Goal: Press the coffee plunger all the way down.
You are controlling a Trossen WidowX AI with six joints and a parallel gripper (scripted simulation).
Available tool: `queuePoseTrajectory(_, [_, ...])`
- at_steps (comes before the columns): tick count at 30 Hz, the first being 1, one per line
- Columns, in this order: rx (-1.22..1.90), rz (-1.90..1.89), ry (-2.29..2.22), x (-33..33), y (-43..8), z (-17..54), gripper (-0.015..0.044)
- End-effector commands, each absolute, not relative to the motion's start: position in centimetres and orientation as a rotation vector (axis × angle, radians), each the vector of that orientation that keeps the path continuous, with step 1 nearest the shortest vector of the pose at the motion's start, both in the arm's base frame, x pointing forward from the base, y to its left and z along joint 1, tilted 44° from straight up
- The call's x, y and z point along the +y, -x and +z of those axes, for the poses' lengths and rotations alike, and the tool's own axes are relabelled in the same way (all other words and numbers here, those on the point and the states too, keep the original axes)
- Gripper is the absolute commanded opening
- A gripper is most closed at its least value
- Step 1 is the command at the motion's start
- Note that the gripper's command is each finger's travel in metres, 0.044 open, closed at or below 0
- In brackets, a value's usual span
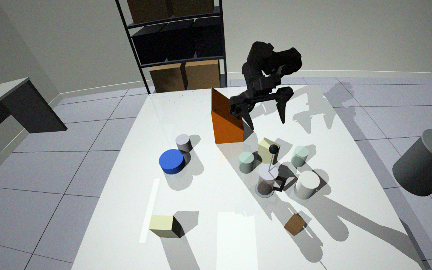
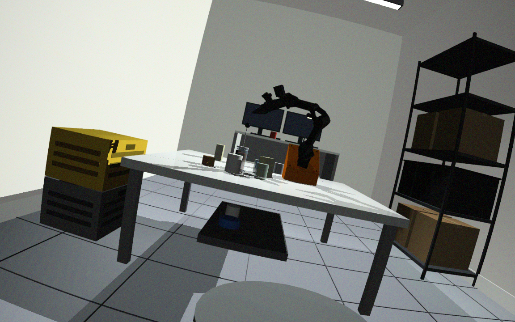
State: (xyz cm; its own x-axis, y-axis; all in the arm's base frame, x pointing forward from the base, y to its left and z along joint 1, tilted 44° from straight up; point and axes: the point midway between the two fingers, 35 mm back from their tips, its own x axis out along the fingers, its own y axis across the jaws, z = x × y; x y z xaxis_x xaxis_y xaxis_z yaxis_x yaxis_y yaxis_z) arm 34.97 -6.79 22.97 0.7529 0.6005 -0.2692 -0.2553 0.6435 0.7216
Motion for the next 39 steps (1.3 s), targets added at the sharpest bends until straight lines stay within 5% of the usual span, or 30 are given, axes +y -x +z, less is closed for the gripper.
queuePoseTrajectory(1, [0.455,0.604,-0.643,-5.4,-33.5,23.6,0.0440])
queuePoseTrajectory(39, [0.452,0.600,-0.645,0.8,-35.8,18.8,0.0440])
